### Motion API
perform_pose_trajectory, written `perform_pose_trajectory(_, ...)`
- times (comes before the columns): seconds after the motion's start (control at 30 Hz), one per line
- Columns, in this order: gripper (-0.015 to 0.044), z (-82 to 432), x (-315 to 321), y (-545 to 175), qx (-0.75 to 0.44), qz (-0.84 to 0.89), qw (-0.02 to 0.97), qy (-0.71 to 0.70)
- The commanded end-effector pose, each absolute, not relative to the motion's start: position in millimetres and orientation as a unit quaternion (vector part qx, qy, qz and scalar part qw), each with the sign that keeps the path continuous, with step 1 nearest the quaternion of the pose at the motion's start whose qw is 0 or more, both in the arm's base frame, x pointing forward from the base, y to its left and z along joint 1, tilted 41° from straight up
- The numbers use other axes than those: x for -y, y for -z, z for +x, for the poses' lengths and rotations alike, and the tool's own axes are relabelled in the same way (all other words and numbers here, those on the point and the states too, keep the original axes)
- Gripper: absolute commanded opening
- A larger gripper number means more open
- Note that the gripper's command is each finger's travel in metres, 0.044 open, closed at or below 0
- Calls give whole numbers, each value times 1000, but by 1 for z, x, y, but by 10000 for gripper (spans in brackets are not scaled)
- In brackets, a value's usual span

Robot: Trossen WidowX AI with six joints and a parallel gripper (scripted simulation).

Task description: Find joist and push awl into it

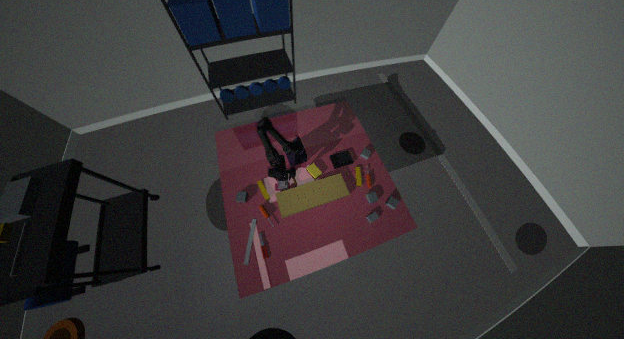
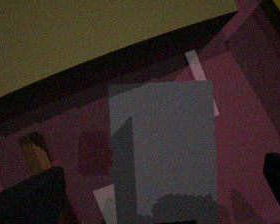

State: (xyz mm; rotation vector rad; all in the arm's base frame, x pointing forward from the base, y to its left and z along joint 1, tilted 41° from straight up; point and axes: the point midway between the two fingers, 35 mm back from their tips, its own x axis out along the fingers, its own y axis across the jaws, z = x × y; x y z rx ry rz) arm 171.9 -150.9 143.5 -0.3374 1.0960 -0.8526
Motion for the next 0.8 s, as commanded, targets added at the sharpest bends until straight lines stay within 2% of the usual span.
perform_pose_trajectory(0.0,440,167,151,-140,-508,-147,755,387)
perform_pose_trajectory(0.77,440,166,169,-129,-509,-146,755,387)
